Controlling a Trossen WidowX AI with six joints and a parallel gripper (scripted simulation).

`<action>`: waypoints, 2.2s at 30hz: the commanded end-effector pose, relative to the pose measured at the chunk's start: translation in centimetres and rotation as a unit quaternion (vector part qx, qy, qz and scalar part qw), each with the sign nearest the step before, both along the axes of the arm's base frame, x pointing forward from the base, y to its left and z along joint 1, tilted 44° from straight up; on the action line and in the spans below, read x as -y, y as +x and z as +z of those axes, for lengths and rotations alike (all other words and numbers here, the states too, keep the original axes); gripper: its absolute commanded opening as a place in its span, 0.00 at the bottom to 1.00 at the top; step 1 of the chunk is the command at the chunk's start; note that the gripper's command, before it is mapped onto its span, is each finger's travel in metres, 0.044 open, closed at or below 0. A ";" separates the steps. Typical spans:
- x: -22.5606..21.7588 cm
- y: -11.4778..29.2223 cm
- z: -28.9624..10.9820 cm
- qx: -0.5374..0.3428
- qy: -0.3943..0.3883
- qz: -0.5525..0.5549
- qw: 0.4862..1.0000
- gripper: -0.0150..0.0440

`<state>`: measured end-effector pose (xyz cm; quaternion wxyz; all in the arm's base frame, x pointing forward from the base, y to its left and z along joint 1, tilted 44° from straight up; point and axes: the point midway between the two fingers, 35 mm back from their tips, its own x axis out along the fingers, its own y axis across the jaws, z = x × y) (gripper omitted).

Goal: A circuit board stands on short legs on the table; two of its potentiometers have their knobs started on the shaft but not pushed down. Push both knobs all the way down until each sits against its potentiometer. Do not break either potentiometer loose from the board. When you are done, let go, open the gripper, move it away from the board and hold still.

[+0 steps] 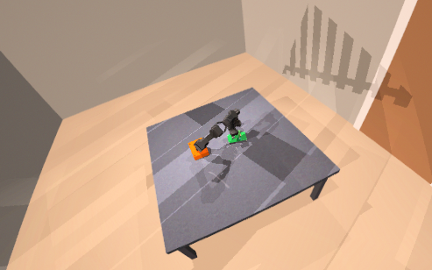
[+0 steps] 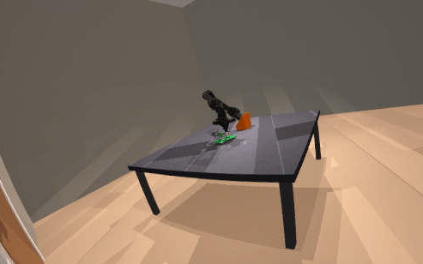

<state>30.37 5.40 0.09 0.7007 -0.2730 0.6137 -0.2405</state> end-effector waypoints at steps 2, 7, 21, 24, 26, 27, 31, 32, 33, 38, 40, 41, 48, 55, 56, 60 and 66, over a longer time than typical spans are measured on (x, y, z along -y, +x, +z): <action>1.2 0.4 -1.0 0.000 -0.005 -0.015 1.000 0.25; 1.2 0.4 -1.0 0.000 -0.005 -0.015 1.000 0.25; 1.3 0.4 -1.0 0.000 -0.005 -0.015 1.000 0.25; 1.3 0.4 -1.1 0.000 -0.005 -0.015 1.000 0.25; 1.3 0.4 -1.1 0.000 -0.005 -0.015 1.000 0.25; 1.3 0.4 -1.1 0.000 -0.005 -0.015 1.000 0.25; 1.3 0.4 -1.1 0.000 -0.005 -0.015 1.000 0.25; 1.3 0.4 -1.1 0.000 -0.005 -0.015 1.000 0.25; 1.3 0.4 -1.1 0.000 -0.005 -0.015 1.000 0.25; 1.3 0.4 -1.1 0.000 -0.005 -0.015 1.000 0.25; 1.3 0.4 -1.1 0.000 -0.005 -0.015 1.000 0.25; 1.3 0.4 -1.1 0.000 -0.005 -0.015 1.000 0.25; 0.7 0.4 -0.5 0.000 -0.004 -0.015 1.000 0.25; 0.0 0.3 0.3 0.000 -0.004 -0.015 1.000 0.25; -0.1 0.3 0.4 0.000 -0.004 -0.015 1.000 0.25; -0.6 0.2 0.8 0.000 -0.004 -0.015 1.000 0.25; -0.9 0.1 1.2 -0.001 -0.005 -0.013 1.000 0.30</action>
